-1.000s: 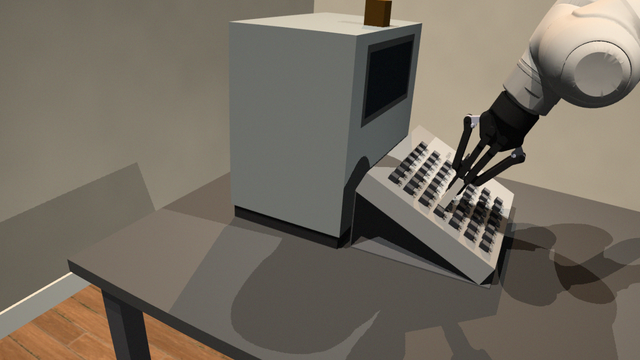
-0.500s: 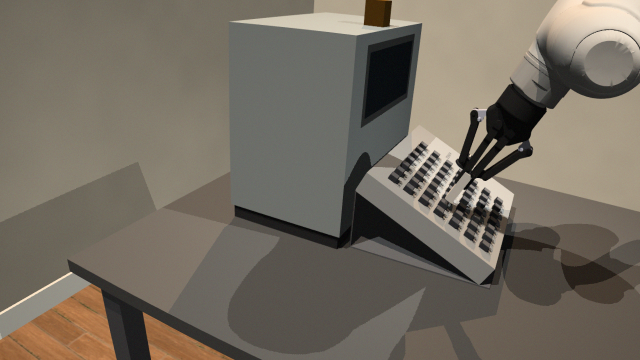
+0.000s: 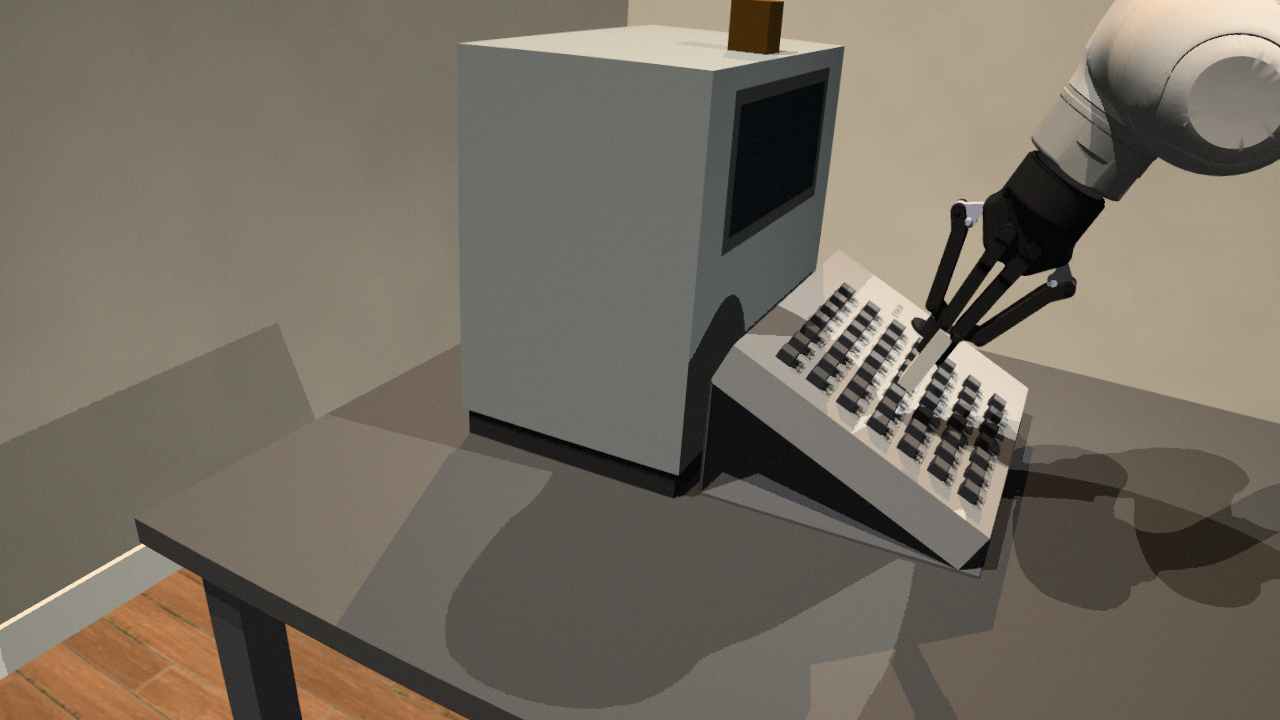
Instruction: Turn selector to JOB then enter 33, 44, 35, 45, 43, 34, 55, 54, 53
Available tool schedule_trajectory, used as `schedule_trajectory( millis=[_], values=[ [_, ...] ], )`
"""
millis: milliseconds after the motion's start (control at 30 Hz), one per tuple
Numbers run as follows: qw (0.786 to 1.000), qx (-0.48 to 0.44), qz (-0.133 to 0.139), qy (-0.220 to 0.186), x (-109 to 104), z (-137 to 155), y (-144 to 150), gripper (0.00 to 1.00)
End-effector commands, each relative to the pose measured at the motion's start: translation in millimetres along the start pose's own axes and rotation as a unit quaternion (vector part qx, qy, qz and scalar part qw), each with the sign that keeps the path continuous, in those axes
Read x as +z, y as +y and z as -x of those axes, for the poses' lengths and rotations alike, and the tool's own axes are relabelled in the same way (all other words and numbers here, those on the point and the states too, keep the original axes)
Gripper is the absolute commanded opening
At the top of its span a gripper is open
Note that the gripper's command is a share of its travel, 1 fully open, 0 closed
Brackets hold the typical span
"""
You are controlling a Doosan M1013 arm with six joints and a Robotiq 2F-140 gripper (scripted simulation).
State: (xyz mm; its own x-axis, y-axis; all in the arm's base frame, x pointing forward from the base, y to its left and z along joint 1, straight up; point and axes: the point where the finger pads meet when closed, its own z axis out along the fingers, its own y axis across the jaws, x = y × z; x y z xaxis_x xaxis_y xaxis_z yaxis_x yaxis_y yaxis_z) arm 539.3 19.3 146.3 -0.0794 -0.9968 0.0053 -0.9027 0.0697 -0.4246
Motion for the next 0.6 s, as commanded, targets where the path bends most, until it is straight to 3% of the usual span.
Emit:
schedule_trajectory(
  millis=[0,567],
  values=[
    [1.0,-0.001,0.0,-0.001,-2.6,1.4,-0.3,0.0],
    [1.0,-0.001,0.0,-0.001,-2.6,-32.7,33.6,0.0]
  ],
)
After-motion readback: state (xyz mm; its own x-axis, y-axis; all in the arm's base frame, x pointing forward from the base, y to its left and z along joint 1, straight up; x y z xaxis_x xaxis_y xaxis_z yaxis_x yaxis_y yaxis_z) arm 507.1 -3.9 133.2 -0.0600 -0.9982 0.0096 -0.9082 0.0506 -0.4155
